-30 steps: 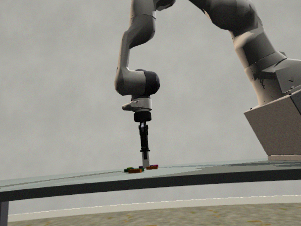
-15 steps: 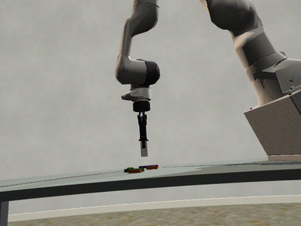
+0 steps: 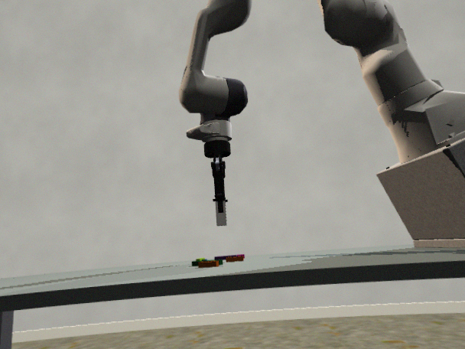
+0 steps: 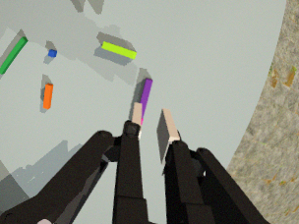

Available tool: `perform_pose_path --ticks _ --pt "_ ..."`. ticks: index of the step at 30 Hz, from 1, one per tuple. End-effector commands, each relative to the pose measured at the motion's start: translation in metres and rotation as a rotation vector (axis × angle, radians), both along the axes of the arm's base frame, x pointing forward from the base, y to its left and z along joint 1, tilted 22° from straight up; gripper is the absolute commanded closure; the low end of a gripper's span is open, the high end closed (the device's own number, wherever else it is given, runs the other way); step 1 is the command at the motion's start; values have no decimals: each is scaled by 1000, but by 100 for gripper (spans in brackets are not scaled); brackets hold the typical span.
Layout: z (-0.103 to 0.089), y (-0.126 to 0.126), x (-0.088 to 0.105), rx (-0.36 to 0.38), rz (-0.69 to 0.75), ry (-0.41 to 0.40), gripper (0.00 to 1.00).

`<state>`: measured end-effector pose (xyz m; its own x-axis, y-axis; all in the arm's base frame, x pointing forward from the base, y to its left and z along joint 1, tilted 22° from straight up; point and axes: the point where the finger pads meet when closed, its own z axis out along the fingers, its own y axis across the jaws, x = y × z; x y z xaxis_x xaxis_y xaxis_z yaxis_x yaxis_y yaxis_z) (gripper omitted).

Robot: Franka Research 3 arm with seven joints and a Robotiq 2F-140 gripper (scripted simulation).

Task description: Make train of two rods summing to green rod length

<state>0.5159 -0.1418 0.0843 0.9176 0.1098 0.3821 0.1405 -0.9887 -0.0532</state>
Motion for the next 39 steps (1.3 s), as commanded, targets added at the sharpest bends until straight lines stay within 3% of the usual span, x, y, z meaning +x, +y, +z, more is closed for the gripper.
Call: perform_pose_path --ticks 1,25,34,39 --pt "-2 3 -4 19 -21 19 0" --pt "1 2 -5 19 -21 19 0" --pt "20 0 -12 19 -21 19 0" --pt "41 -3 -21 19 -21 19 0"
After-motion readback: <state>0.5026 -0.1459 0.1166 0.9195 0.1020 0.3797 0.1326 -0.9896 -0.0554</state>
